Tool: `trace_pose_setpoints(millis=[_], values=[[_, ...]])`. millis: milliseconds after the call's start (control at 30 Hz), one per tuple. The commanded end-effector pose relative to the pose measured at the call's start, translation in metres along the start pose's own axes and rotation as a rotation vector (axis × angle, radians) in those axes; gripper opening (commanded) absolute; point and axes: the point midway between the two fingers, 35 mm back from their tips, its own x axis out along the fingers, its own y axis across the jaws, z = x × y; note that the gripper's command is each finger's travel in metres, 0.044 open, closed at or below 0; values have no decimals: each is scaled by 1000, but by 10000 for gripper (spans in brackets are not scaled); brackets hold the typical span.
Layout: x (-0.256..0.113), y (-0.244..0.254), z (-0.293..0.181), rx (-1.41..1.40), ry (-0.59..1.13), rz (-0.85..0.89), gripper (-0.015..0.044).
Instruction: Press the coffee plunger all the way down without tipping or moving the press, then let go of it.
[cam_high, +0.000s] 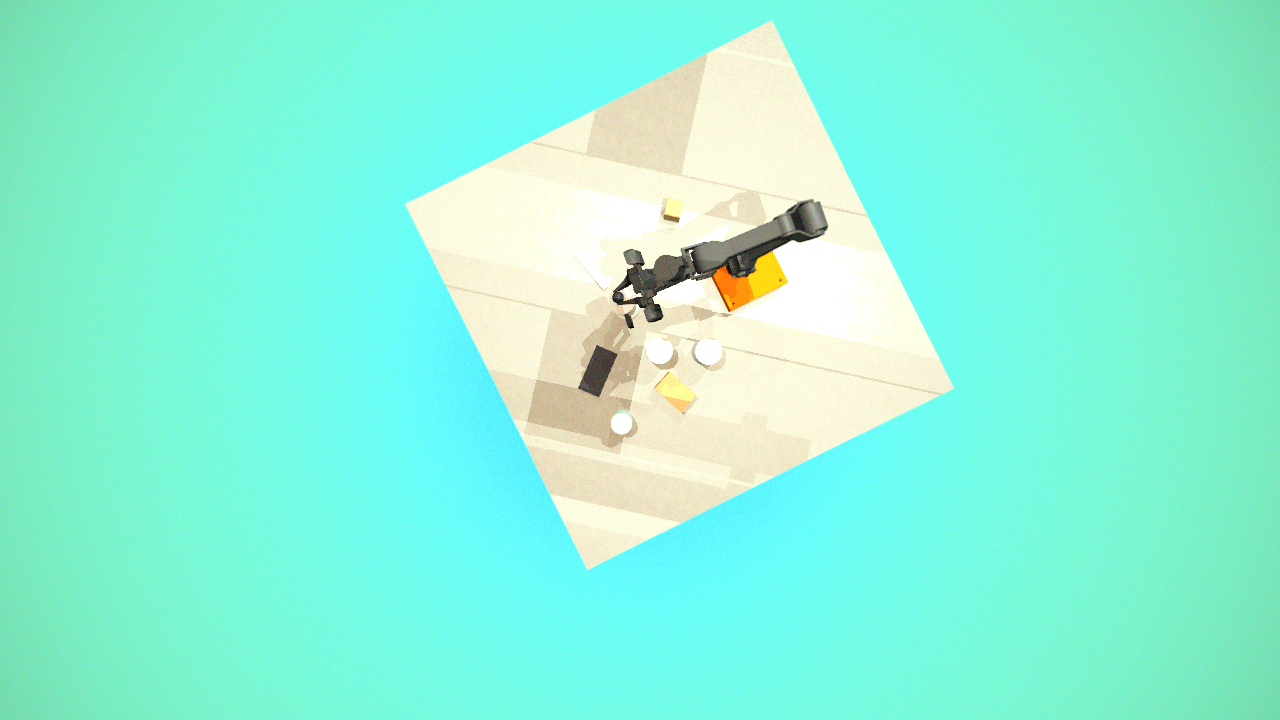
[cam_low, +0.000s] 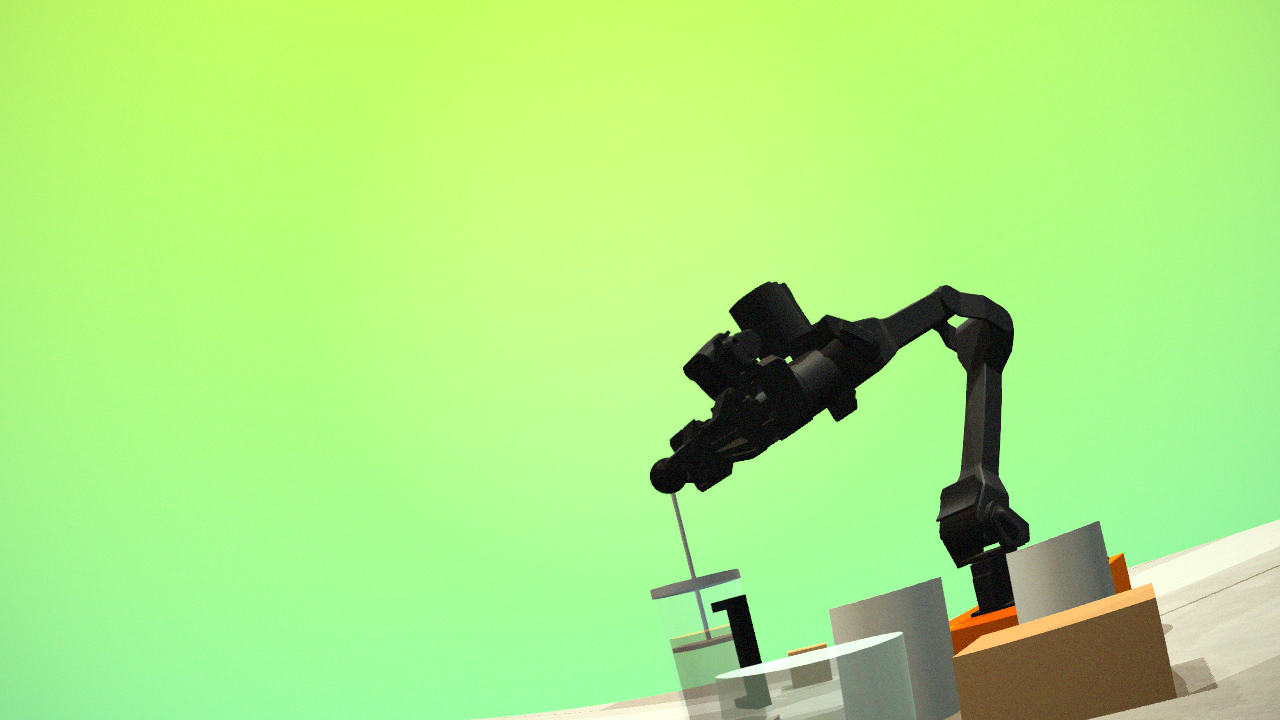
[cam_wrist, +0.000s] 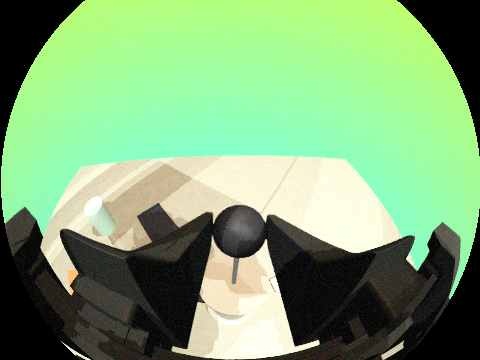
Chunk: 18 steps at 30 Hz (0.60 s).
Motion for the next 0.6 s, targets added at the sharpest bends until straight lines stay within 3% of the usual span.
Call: trace_pose_setpoints(millis=[0,567], values=[[12,-1,-35,0,91,-4,125],[29,0,-55,0,90,-4,125]])
